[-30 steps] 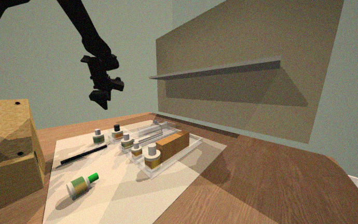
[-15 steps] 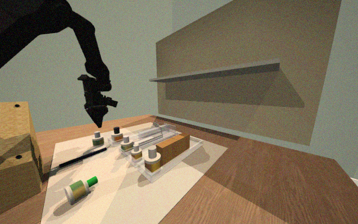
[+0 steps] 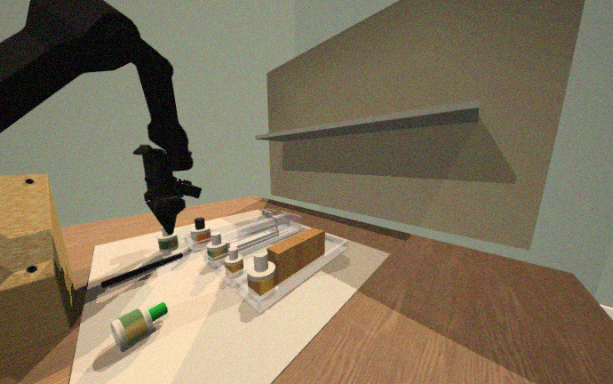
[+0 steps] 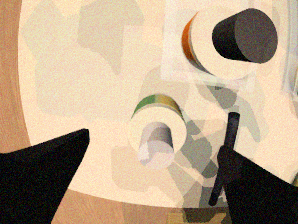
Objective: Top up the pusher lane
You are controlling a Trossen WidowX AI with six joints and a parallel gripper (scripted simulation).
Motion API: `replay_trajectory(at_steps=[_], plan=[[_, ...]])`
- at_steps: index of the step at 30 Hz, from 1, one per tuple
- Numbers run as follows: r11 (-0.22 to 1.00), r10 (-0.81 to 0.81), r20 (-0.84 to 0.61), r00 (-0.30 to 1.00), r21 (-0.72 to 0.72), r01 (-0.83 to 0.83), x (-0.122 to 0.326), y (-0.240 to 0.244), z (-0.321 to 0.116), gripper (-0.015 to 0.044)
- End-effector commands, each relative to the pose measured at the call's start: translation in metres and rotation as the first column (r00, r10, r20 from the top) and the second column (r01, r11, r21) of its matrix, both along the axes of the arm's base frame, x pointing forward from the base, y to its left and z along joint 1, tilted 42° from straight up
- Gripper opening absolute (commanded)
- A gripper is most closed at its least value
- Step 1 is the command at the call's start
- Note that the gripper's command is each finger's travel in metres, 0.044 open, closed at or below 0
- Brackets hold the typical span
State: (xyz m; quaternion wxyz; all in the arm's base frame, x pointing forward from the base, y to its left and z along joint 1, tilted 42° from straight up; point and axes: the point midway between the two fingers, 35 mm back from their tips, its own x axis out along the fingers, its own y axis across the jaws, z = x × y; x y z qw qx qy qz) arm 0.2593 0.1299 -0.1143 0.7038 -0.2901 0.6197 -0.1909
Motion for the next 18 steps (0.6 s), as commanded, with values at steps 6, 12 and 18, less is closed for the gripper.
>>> replay_trajectory(at_steps=[6, 12, 18], plan=[[1.0, 0.006, -0.004, 1.0, -0.008, -0.006, 0.001, -0.009, -0.01, 0.044], [1.0, 0.005, -0.004, 1.0, -0.008, -0.006, 0.002, -0.015, -0.017, 0.044], [1.0, 0.005, -0.003, 1.0, -0.009, -0.005, 0.004, -0.021, -0.024, 0.044]])
